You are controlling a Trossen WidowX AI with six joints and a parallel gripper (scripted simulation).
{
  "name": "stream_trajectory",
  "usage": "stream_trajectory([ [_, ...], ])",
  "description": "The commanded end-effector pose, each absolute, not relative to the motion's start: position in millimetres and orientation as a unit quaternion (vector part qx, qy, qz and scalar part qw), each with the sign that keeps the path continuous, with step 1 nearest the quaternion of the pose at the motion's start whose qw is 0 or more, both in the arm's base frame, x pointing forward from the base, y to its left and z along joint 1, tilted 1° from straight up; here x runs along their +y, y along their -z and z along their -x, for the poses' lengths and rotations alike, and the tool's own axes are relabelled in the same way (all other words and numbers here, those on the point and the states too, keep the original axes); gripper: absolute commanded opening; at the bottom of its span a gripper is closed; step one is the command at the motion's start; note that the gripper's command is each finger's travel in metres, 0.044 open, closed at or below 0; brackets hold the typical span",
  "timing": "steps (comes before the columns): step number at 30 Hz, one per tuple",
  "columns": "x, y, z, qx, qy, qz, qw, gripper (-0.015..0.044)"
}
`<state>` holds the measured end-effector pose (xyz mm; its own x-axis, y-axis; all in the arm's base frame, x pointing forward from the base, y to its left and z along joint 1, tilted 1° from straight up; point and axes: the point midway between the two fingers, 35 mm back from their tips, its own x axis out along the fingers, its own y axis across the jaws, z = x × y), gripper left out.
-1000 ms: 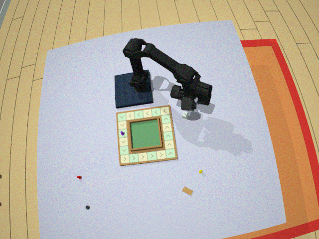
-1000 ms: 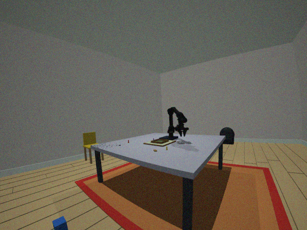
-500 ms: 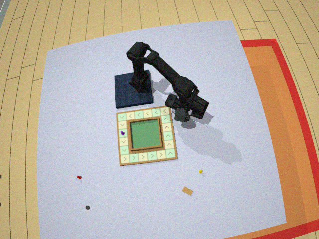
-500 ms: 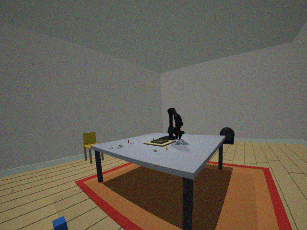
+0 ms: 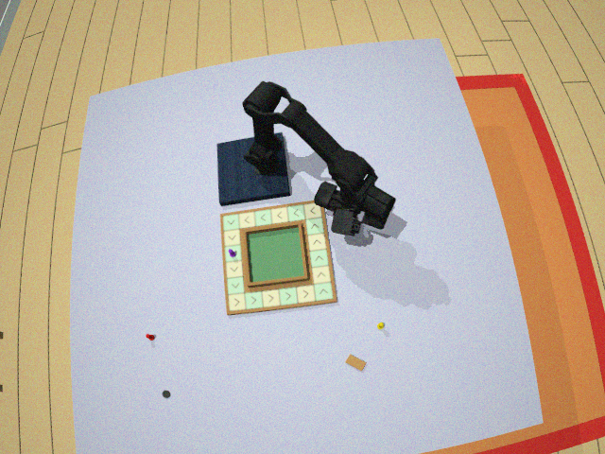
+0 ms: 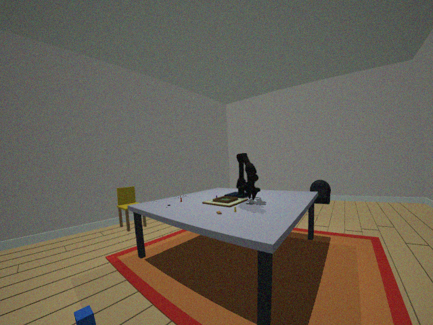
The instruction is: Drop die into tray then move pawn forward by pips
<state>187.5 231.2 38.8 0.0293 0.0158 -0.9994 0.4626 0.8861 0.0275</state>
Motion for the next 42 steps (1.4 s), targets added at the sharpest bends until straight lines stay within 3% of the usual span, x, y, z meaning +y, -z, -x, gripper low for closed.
stream_trajectory([
  [1,229.4,-28.7,-186.9,0.679,0.163,-0.171,0.695,0.0275],
  [7,229.1,-21.6,-186.7,0.679,0.164,-0.171,0.695,0.0275],
  [13,229.1,-21.6,-186.7,0.679,0.164,-0.171,0.695,0.0118],
  [21,229.1,-21.6,-186.7,0.679,0.164,-0.171,0.695,0.0064],
  [24,229.8,-25.2,-187.1,0.679,0.163,-0.171,0.695,0.0],
  [42,232.3,-129.6,-184.8,0.679,0.163,-0.172,0.695,0.0],
])
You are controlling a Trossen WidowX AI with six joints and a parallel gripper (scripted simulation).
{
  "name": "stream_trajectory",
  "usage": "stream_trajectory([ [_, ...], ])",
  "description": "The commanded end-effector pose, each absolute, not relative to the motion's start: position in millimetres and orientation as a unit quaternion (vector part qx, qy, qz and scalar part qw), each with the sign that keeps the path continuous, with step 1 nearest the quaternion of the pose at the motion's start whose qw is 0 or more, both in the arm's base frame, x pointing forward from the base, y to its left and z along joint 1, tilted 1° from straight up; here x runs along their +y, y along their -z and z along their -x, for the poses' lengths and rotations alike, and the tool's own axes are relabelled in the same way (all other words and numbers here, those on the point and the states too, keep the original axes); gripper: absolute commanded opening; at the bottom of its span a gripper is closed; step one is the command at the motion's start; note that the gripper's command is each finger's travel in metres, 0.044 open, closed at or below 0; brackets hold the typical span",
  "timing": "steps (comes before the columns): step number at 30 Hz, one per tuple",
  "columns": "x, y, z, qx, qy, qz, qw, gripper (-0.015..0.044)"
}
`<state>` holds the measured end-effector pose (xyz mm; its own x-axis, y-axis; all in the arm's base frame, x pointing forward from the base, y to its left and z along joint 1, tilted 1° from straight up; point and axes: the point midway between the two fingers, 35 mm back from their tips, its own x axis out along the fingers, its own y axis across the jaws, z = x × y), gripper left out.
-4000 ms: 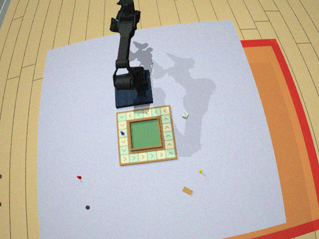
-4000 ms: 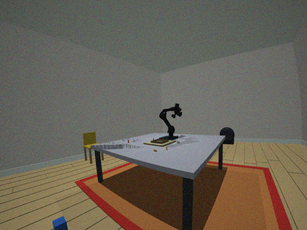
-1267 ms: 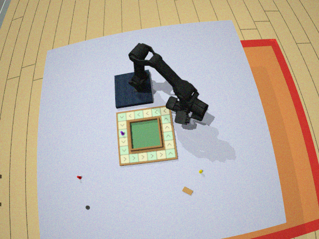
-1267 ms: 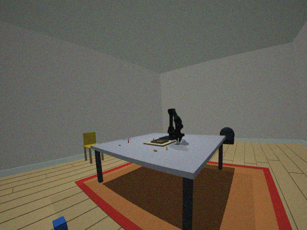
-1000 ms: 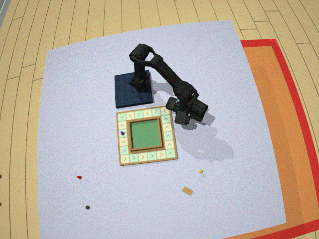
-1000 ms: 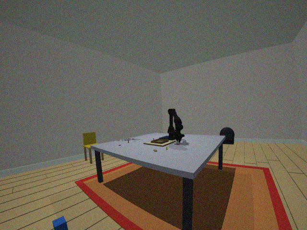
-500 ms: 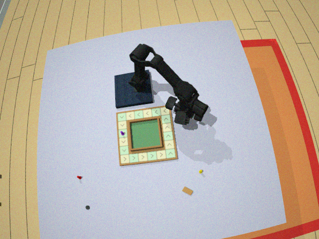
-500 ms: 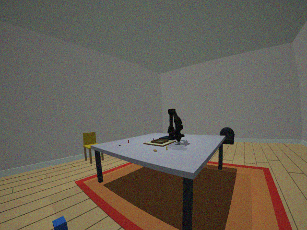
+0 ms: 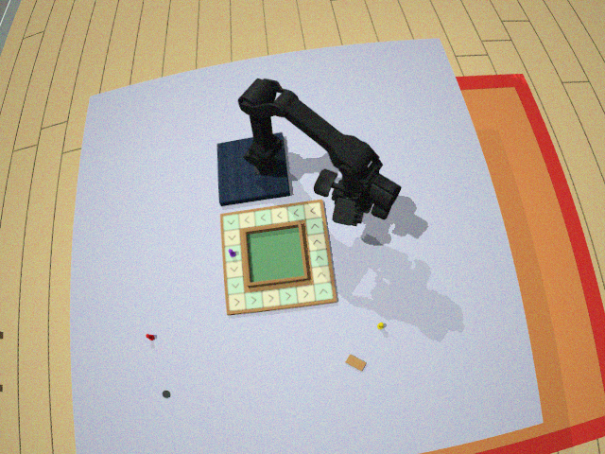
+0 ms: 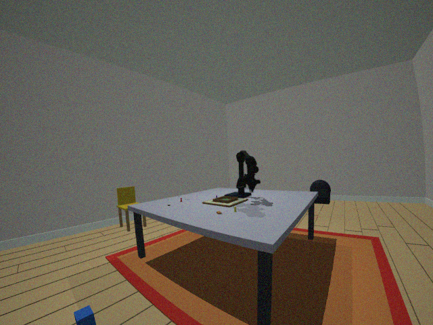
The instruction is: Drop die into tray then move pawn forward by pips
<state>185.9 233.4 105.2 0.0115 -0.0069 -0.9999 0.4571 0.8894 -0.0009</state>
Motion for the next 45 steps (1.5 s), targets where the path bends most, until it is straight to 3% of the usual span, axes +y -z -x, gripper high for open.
stream_trajectory([
  [1,231.4,-135.6,-183.9,0.679,0.163,-0.172,0.695,0.0],
  [11,224.8,-143.2,-187.8,0.68,0.158,-0.166,0.697,0.0],
  [45,79.0,-116.5,-266.4,0.694,0.033,-0.028,0.718,0.0],
])
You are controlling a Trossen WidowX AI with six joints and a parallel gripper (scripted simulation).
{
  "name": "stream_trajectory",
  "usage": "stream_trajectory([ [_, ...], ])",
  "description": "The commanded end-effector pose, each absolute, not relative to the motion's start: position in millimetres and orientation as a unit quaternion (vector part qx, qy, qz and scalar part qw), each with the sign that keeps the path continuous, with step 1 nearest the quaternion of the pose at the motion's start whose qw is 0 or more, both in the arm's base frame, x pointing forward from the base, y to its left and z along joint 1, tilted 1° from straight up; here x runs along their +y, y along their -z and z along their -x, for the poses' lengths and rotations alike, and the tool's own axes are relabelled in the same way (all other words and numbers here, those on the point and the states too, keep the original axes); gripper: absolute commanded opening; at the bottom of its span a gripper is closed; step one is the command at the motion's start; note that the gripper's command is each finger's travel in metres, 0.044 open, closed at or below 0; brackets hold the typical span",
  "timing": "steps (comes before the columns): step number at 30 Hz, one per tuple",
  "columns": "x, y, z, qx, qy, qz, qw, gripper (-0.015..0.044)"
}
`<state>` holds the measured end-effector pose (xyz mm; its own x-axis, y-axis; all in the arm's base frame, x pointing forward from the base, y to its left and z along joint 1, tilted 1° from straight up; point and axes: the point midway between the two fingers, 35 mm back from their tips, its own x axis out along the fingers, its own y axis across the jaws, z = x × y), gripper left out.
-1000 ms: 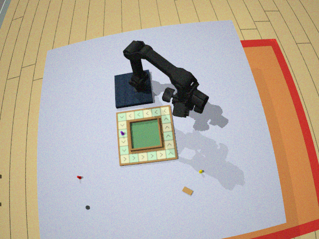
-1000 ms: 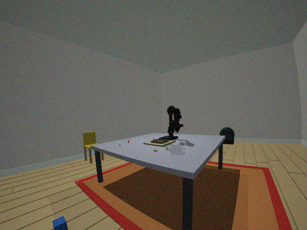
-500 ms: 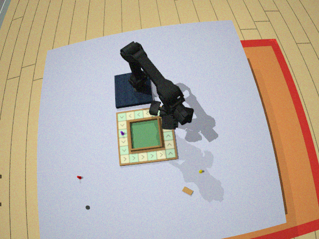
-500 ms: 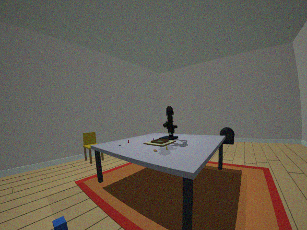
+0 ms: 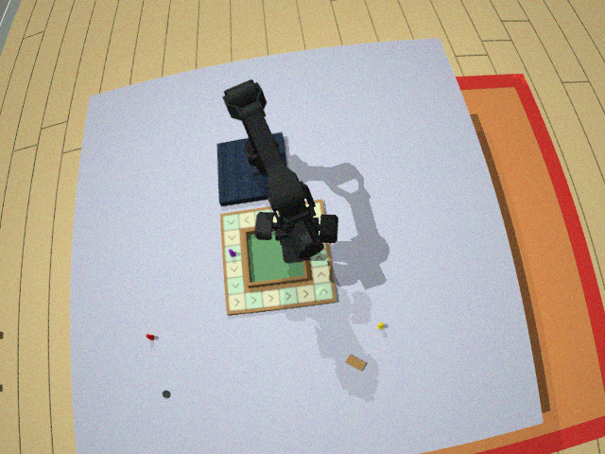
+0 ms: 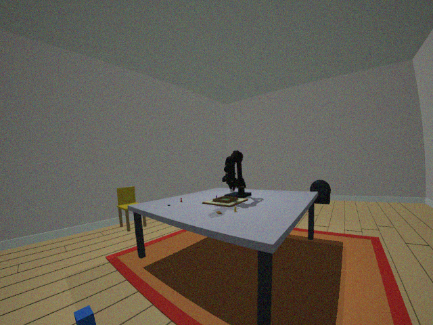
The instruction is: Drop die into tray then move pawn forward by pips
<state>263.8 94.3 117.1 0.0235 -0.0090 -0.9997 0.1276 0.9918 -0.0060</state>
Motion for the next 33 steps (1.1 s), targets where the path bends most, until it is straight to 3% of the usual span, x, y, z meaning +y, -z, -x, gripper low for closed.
stream_trajectory([
  [1,74.3,-115.6,-267.3,0.695,0.029,-0.023,0.718,0.0],
  [18,20.3,-105.5,-271.4,0.687,-0.019,0.029,0.726,0.0],
  [33,22.4,-98.3,-277.5,0.484,-0.026,0.025,0.874,0.0],
])
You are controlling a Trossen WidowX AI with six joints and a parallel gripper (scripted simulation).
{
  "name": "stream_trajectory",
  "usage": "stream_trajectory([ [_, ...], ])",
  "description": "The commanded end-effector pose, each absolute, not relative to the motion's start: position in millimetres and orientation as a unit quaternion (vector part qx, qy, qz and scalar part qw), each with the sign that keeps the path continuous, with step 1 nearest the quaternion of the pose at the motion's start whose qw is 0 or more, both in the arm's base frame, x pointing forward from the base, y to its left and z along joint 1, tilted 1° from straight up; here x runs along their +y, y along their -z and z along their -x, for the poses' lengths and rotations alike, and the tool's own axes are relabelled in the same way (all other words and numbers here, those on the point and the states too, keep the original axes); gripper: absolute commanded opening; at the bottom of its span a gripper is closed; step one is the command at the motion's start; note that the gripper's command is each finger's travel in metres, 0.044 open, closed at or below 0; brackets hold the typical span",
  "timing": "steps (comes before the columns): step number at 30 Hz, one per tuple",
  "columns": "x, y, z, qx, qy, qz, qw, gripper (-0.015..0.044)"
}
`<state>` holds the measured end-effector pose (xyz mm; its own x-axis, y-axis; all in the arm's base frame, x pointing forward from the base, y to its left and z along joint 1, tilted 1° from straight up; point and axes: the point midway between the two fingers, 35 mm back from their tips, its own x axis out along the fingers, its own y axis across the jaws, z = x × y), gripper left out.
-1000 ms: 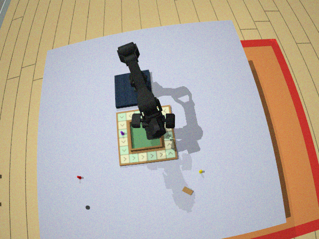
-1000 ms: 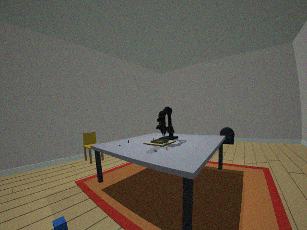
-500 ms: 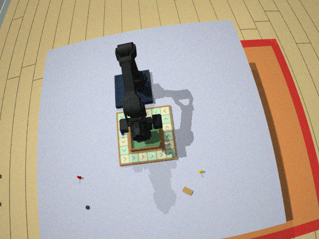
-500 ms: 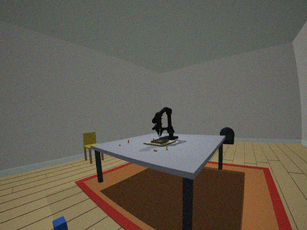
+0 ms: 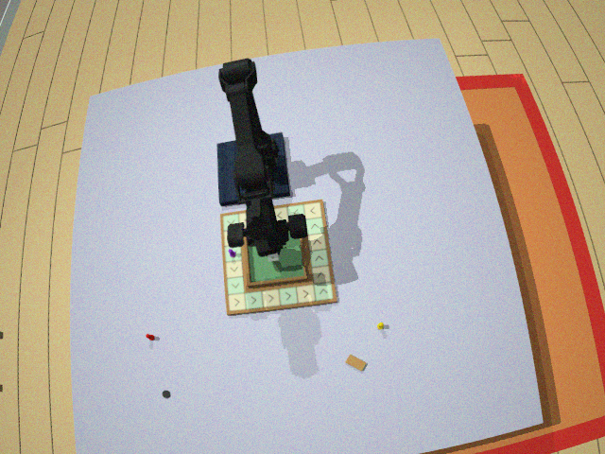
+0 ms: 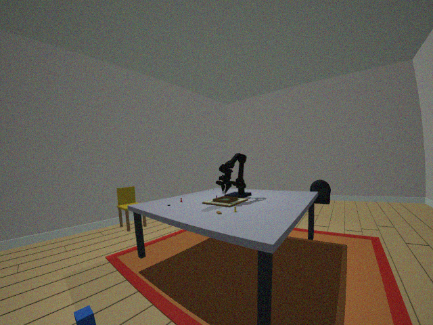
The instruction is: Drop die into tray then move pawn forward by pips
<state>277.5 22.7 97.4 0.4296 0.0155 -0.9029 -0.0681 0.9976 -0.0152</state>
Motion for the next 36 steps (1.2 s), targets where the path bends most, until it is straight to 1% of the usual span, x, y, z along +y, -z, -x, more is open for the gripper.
stream_trajectory([
  [1,22.4,-98.2,-277.6,0.469,-0.026,0.024,0.882,0.0],
  [10,22.8,-96.2,-277.7,0.341,-0.029,0.019,0.94,0.0],
  [15,22.9,-95.5,-276.7,0.338,-0.029,0.019,0.94,0.0],
  [22,19.1,-133.8,-247.8,0.339,-0.029,0.019,0.94,0.0],
  [36,19.0,-133.4,-245.9,0.339,-0.029,0.019,0.94,0.0],
])
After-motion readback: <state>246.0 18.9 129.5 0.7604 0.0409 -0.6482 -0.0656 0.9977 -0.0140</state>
